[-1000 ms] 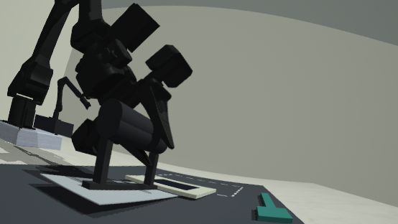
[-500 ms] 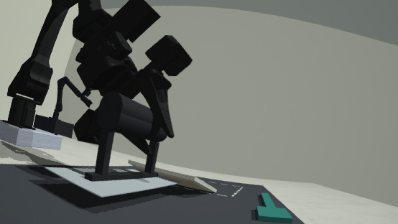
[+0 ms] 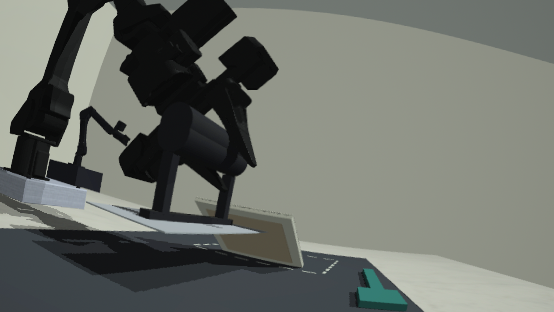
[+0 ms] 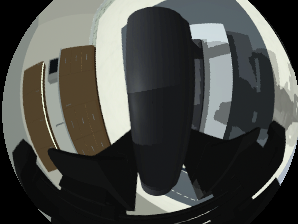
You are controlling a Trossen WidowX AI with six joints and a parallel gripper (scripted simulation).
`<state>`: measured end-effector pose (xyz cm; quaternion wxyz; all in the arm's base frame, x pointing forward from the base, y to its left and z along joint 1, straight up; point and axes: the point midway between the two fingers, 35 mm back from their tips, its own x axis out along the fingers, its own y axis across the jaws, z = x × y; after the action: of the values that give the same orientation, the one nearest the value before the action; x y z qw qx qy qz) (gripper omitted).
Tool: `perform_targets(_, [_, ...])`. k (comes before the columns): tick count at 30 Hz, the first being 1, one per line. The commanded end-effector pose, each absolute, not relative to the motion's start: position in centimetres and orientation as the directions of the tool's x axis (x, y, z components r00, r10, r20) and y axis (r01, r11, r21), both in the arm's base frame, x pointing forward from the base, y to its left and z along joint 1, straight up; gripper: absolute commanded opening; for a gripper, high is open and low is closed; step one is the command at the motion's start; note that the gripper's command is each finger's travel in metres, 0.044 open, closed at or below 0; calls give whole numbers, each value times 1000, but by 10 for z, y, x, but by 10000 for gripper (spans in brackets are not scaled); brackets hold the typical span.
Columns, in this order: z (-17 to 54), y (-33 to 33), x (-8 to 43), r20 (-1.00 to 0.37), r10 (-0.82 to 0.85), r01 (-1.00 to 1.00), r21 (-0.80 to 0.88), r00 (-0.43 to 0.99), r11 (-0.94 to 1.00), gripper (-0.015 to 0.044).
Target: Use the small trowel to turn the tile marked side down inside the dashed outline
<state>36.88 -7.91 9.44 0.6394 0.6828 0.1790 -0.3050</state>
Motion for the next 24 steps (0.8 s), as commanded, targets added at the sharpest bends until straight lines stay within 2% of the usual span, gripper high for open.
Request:
perform_targets(1, [112,-71,375,-619,-145,608,786,772,-115,0])
perform_targets(24, [124,-27,383,-619,-142,607,786,773,-119,0])
